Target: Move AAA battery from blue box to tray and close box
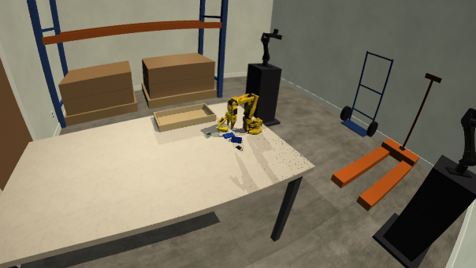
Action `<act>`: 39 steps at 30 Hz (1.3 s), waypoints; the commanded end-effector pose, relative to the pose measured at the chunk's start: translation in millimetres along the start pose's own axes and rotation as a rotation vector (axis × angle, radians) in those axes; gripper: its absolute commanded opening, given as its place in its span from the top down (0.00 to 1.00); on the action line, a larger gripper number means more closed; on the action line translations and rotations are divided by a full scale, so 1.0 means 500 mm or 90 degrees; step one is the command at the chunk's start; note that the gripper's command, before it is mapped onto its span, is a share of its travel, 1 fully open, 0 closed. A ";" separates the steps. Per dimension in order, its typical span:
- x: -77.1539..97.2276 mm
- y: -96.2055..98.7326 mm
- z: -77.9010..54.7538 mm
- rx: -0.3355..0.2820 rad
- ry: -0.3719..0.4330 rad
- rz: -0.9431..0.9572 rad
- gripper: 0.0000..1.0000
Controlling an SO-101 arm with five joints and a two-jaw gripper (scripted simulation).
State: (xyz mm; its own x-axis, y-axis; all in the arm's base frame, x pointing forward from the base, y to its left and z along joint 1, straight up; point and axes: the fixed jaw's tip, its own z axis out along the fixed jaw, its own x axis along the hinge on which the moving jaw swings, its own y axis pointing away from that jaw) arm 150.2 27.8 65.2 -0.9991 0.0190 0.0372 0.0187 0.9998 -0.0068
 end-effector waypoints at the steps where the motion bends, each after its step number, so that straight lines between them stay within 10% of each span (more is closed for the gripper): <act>1: -0.005 -0.002 -0.009 -0.004 -0.024 -0.001 0.72; 39: -0.008 -0.010 -0.011 -0.004 -0.024 -0.001 0.72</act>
State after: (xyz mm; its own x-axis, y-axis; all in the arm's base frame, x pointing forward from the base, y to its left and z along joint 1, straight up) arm 150.7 23.8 65.2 -0.9991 0.0190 0.0374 0.0188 0.9998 -0.0058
